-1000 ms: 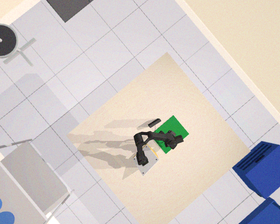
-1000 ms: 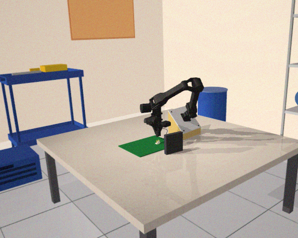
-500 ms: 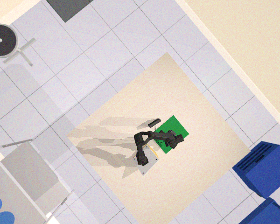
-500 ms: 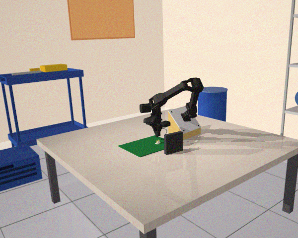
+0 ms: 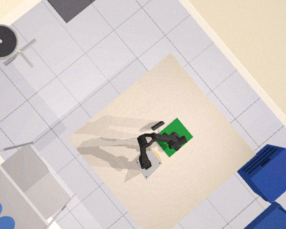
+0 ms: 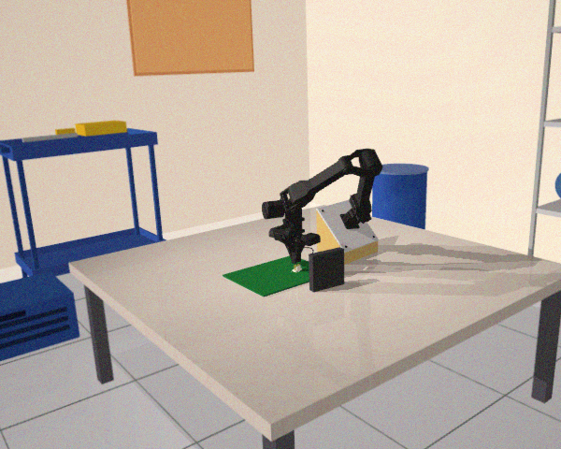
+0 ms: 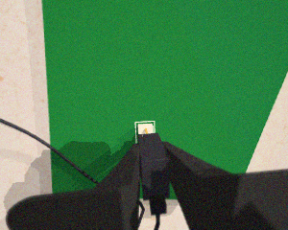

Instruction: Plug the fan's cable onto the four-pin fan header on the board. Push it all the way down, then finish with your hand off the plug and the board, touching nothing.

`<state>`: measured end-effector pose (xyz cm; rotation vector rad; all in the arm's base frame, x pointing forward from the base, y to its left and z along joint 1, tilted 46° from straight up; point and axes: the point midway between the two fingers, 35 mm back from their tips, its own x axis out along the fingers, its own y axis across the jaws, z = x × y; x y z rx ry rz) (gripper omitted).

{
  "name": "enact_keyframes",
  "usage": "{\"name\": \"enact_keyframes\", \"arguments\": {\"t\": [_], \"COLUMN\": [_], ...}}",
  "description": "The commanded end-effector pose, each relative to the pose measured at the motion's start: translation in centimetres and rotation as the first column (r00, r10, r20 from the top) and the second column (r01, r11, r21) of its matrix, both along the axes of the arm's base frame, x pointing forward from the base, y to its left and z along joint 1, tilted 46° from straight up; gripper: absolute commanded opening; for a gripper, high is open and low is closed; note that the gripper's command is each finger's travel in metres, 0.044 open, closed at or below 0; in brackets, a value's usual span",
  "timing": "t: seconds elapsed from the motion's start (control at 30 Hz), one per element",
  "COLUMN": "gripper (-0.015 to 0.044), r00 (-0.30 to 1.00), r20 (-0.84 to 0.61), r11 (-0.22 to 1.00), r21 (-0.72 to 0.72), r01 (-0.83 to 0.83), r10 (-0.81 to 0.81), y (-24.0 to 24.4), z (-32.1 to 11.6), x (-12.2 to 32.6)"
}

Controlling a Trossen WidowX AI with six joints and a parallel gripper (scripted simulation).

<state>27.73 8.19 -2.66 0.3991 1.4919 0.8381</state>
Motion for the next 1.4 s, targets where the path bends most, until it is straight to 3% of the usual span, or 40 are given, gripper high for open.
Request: {"name": "enact_keyframes", "arguments": {"t": [0.0, 1.37], "gripper": [0.0, 0.0], "r00": [1.0, 1.0], "r20": [-0.011, -0.017], "r11": [1.0, 1.0], "r21": [0.003, 0.002], "r01": [0.007, 0.013], "r10": [-0.007, -0.013], "y": [0.27, 0.66], "z": [-0.37, -0.79], "x": [-0.26, -0.41]}}
